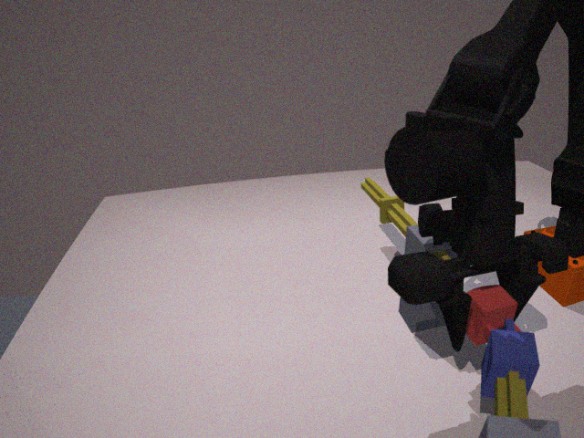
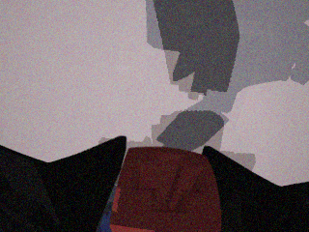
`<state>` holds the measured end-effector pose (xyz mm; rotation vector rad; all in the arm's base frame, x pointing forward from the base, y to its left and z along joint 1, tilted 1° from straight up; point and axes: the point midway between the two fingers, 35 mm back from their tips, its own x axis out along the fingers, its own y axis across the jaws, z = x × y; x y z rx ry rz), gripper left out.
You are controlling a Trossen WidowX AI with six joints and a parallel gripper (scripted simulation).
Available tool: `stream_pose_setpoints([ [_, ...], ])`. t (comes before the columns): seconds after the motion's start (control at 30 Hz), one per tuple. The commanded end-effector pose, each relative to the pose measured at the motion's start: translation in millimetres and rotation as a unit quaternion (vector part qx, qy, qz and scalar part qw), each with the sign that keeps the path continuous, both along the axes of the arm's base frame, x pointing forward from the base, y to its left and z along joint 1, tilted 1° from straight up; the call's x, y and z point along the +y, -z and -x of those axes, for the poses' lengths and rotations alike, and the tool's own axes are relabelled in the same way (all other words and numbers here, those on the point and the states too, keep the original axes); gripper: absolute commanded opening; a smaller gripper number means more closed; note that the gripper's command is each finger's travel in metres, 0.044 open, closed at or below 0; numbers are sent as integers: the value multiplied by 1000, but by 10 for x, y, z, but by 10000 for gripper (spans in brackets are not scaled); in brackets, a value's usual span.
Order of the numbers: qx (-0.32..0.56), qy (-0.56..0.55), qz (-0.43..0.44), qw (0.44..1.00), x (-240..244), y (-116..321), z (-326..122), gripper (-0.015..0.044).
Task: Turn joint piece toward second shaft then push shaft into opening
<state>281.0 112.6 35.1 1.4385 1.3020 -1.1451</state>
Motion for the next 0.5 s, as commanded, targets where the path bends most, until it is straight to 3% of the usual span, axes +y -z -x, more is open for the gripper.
stream_pose_setpoints([
  [0.0,0,0,0,1000,-1,0,0,357],
  [0.1,0,0,0,1000,-1,0,0,436],
  [0.47,0,0,0,1000,-1,0,0,440],
])
